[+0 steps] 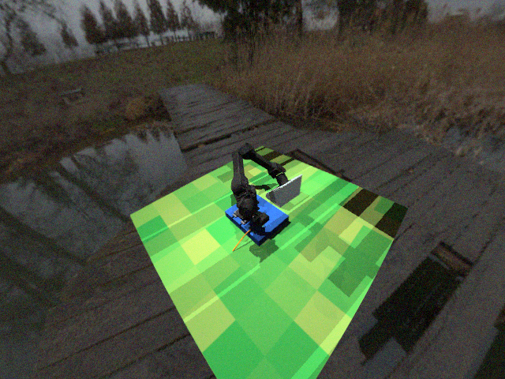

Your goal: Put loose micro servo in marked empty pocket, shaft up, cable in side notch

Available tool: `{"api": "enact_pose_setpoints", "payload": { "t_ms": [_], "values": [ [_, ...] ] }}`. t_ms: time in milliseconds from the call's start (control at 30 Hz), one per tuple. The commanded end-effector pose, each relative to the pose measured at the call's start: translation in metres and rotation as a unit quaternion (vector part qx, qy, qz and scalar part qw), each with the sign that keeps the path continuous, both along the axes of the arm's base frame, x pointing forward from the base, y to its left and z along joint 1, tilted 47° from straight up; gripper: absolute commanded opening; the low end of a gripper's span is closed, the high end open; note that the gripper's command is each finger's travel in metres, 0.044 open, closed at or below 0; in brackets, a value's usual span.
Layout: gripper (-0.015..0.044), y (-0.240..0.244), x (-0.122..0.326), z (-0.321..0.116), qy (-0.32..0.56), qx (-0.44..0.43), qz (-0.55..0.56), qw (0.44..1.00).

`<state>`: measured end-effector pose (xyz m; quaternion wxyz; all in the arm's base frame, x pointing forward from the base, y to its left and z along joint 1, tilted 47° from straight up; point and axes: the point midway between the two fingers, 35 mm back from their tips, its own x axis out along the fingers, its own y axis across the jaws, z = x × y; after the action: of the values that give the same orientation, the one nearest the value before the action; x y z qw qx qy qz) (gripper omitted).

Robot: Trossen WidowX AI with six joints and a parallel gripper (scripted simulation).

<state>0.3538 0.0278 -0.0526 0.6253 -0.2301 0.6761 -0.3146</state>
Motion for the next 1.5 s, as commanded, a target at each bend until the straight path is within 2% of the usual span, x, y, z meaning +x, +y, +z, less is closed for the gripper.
{"api": "enact_pose_setpoints", "payload": {
  "t_ms": [0, 1467],
  "values": [
    [0.0, 0.001, -0.001, -0.001, 0.002, -0.002, 0.004, 1.0],
    [0.0, -0.013, -0.003, -0.014, 0.002, -0.002, 0.004, 1.0]
  ]
}}
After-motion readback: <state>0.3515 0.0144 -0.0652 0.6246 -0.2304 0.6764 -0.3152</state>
